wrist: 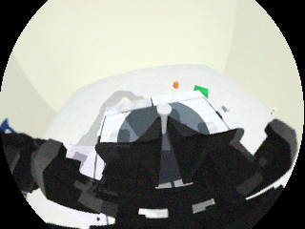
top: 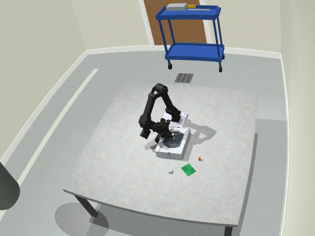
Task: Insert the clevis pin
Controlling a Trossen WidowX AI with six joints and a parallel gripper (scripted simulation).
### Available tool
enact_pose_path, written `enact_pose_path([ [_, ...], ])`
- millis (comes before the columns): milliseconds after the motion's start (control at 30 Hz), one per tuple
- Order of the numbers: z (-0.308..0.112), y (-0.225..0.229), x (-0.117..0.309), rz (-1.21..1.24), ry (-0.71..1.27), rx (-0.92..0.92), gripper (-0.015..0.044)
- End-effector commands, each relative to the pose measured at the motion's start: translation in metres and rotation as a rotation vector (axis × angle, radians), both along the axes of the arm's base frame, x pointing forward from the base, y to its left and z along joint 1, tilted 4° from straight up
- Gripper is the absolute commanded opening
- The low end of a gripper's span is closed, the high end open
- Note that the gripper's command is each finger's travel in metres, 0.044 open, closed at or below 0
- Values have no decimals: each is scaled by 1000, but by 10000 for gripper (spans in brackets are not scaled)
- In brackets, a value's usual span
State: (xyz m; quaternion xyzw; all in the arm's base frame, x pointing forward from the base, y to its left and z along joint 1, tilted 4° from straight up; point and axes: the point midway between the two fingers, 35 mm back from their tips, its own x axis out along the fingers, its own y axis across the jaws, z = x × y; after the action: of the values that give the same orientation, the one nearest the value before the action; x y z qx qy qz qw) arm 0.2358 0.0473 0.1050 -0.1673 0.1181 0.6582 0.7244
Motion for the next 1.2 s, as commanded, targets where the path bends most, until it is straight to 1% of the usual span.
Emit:
enact_pose_path([
  [0,0,0,-3,6,1,-5,0],
  [1167,-1,1,-6,6,2,-5,0],
])
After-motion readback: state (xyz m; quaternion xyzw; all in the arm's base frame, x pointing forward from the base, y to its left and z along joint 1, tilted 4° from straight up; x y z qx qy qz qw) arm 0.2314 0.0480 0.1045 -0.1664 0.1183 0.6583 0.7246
